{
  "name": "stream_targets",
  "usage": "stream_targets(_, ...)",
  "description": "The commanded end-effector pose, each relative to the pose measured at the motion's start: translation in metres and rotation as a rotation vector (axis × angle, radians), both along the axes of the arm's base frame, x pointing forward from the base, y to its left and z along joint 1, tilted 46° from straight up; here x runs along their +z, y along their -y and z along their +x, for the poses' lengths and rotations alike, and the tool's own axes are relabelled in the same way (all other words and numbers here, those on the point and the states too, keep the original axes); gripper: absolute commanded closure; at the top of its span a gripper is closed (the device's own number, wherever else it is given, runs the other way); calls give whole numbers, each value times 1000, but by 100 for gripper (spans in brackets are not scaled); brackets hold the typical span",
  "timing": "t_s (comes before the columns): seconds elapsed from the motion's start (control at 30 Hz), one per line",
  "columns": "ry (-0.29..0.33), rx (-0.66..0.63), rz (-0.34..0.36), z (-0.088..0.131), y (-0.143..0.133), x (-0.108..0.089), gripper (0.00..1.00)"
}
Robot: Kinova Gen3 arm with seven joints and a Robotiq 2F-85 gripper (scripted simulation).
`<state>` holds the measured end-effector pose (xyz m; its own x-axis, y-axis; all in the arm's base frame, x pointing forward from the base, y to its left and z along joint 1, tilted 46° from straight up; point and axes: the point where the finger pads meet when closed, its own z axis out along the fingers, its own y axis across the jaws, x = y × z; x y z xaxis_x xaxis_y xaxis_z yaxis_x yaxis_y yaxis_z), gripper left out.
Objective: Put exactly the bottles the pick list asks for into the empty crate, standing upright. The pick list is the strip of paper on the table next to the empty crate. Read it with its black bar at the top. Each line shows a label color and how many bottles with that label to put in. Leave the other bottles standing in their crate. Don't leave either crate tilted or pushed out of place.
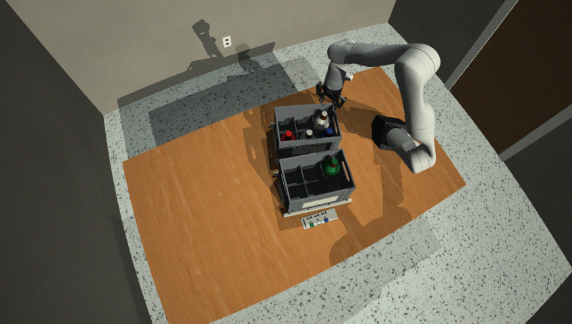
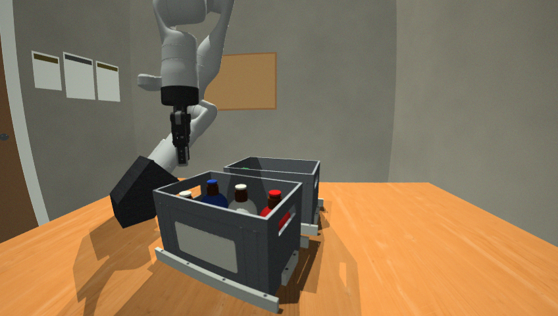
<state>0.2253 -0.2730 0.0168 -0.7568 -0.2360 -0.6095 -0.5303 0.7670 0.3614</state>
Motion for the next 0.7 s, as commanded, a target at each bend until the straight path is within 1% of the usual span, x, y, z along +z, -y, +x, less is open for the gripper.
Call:
stream_targets(0.0, 2, -4, 13, -2, 3, -6, 33)
stream_targets(0.43, 2, -6, 10, 0, 2, -6, 33)
stream_targets(0.67, 7, -2, 9, 6, -5, -13, 33)
